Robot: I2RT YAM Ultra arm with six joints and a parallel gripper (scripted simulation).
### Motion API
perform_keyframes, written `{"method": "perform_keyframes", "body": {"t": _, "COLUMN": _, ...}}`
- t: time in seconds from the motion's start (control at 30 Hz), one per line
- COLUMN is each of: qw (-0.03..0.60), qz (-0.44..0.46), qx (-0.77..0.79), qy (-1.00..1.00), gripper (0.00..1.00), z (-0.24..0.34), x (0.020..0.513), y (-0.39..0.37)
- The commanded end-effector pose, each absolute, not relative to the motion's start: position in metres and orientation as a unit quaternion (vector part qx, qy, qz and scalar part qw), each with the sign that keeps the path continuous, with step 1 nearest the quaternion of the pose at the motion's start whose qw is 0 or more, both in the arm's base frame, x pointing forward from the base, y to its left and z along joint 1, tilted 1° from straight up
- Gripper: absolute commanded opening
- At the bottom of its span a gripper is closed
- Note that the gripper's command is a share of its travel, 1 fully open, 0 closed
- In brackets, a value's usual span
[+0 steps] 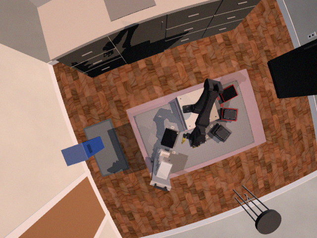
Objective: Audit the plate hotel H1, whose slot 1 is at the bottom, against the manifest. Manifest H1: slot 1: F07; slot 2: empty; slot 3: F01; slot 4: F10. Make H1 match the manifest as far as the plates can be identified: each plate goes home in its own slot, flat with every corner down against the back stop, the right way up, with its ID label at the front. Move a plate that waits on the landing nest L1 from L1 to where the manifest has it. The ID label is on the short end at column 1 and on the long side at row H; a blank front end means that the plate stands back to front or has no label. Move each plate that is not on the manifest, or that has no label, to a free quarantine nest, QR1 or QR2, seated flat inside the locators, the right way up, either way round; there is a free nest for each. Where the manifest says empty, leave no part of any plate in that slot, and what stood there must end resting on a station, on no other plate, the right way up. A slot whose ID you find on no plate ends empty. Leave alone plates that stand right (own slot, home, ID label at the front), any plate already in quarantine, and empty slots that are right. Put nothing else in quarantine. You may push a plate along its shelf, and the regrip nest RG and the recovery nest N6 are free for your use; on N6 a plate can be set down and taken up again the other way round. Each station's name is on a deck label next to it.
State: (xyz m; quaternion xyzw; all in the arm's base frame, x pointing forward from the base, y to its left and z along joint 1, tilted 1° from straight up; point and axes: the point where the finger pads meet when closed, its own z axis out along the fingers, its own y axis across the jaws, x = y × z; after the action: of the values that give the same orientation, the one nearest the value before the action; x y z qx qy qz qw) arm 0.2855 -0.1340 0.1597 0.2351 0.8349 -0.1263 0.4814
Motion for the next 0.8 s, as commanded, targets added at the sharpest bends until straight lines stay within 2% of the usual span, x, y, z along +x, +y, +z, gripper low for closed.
{"method": "perform_keyframes", "body": {"t": 0.0, "qw": 0.49, "qz": -0.115, "qx": 0.211, "qy": 0.838, "gripper": 1.0, "z": 0.164, "x": 0.29, "y": -0.13}}
{"method": "perform_keyframes", "body": {"t": 0.77, "qw": 0.49, "qz": -0.117, "qx": 0.21, "qy": 0.838, "gripper": 1.0, "z": 0.163, "x": 0.266, "y": -0.196}}
